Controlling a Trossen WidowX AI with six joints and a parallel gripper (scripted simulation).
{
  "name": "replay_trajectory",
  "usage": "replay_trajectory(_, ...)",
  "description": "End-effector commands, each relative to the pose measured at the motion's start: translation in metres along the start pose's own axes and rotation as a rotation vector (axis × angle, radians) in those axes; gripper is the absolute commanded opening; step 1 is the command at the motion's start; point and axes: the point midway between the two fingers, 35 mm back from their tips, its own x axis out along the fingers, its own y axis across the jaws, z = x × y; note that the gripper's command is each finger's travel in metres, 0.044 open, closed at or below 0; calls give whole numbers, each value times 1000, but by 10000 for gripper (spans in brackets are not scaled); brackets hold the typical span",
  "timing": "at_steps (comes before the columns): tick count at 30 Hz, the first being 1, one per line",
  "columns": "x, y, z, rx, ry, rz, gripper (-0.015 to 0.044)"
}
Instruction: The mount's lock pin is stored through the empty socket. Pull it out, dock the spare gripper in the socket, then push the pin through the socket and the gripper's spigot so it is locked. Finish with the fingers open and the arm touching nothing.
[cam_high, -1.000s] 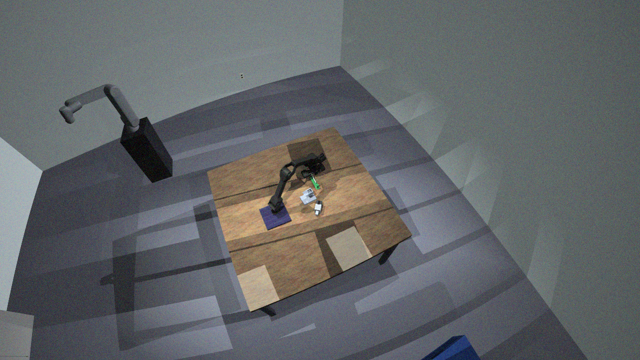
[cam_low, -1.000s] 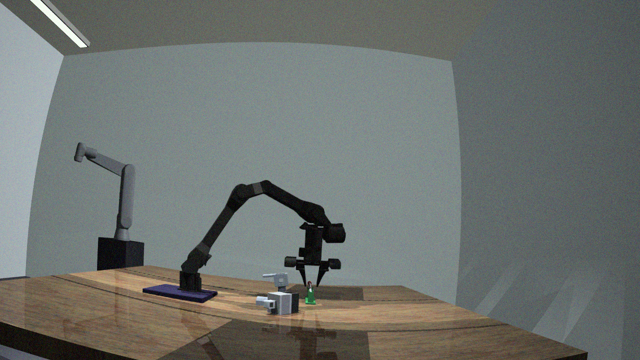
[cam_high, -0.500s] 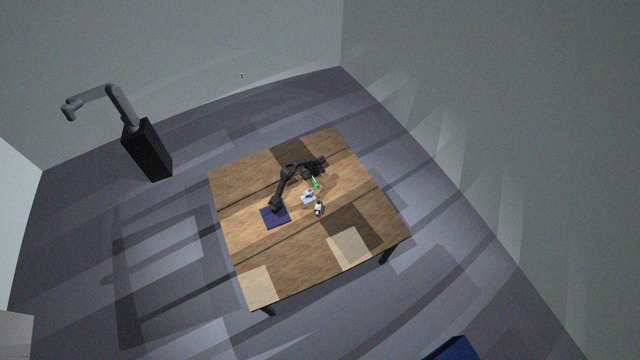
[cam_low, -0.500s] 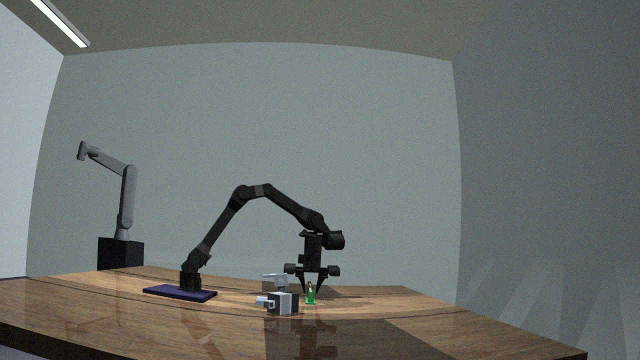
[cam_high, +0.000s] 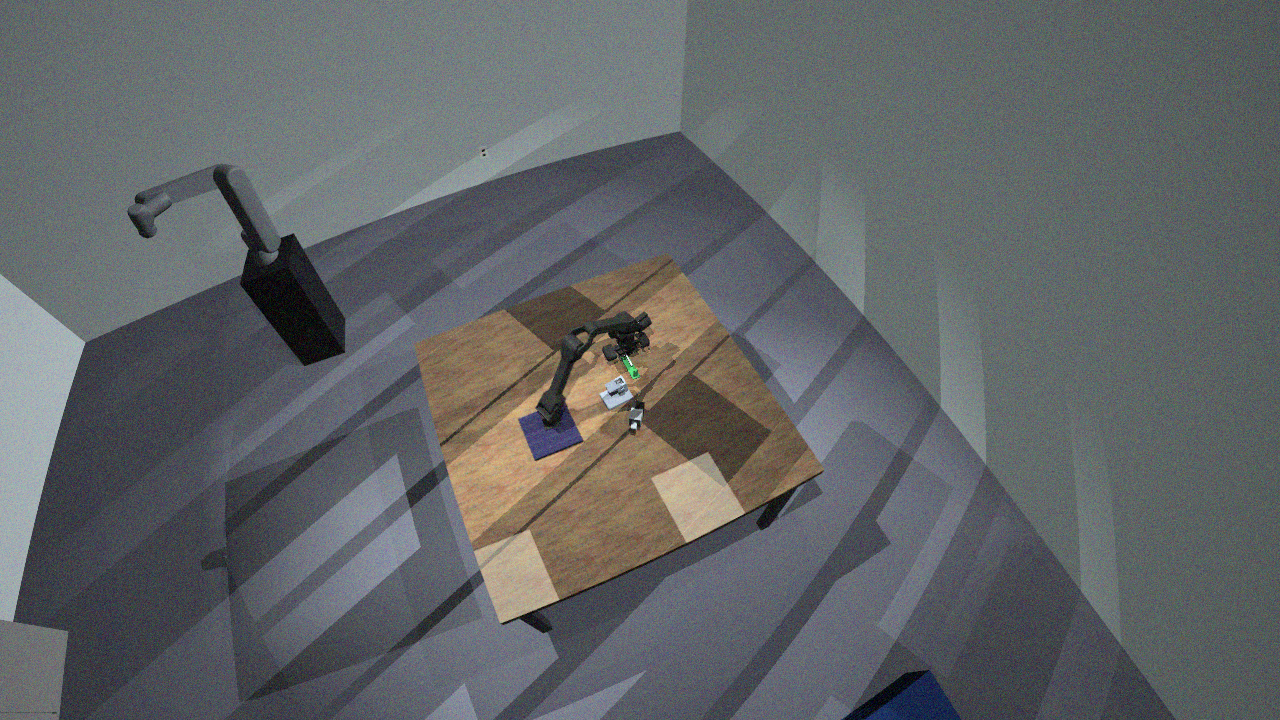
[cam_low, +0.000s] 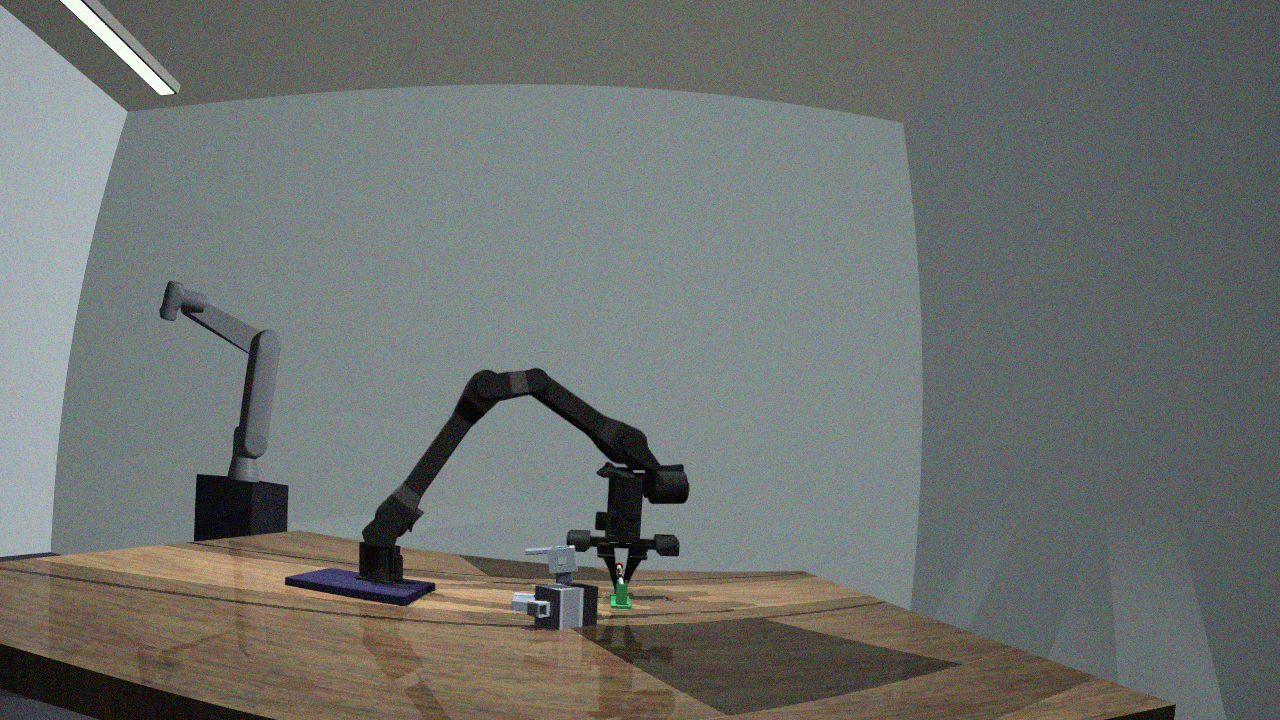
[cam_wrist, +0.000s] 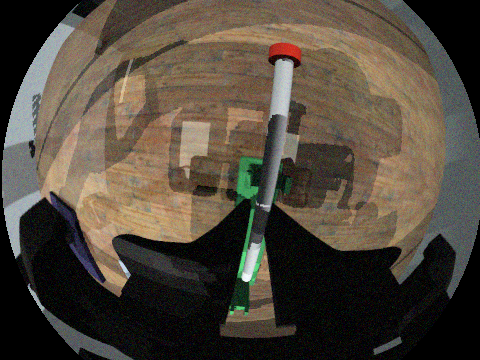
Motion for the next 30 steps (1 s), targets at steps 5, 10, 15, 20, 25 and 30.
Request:
replay_trajectory(5,1,0,-1,0,5,-1,0)
replay_trajectory(10,-4,0,0,0,3,-1,0)
replay_trajectory(15,-12,1,1,1,2,6,0)
replay_trajectory(20,-19,4,2,4,6,19,0)
replay_trajectory(25,-26,5,2,6,8,29,0)
replay_trajectory(30,-30,6,3,7,10,33,0)
